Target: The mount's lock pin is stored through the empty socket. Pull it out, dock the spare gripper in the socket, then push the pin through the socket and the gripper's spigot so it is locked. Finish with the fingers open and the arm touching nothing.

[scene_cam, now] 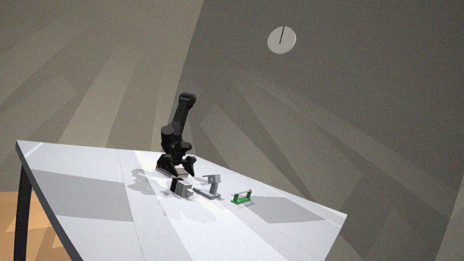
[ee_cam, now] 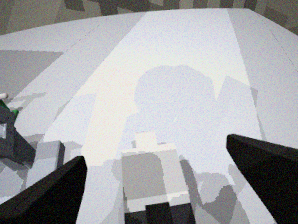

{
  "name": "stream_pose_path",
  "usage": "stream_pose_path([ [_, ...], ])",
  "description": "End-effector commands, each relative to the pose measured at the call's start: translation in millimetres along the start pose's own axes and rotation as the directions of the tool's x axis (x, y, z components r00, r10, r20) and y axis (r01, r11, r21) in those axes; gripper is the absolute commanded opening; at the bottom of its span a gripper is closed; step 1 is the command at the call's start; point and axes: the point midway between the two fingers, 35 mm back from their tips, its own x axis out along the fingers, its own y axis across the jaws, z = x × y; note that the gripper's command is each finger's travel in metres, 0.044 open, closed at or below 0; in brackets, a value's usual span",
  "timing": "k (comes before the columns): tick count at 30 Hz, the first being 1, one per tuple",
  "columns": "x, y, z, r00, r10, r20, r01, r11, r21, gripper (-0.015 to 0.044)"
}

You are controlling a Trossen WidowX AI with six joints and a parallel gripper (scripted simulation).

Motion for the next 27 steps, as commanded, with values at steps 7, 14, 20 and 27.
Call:
stream_pose_path([
  [7, 10, 2, -19, 1.0, 0.008, -0.008, -0.008, 1.0, 0.006, 0.044],
  [14, 15, 2, -29, 1.0, 0.008, -0.009, -0.008, 1.0, 0.007, 0.044],
  [20, 20, 3, -38, 1.0, 0.009, -0.009, -0.009, 1.0, 0.007, 0.044],
  [27, 24, 5, -48, 1.0, 0.009, -0.009, -0.009, 1.0, 0.007, 0.044],
])
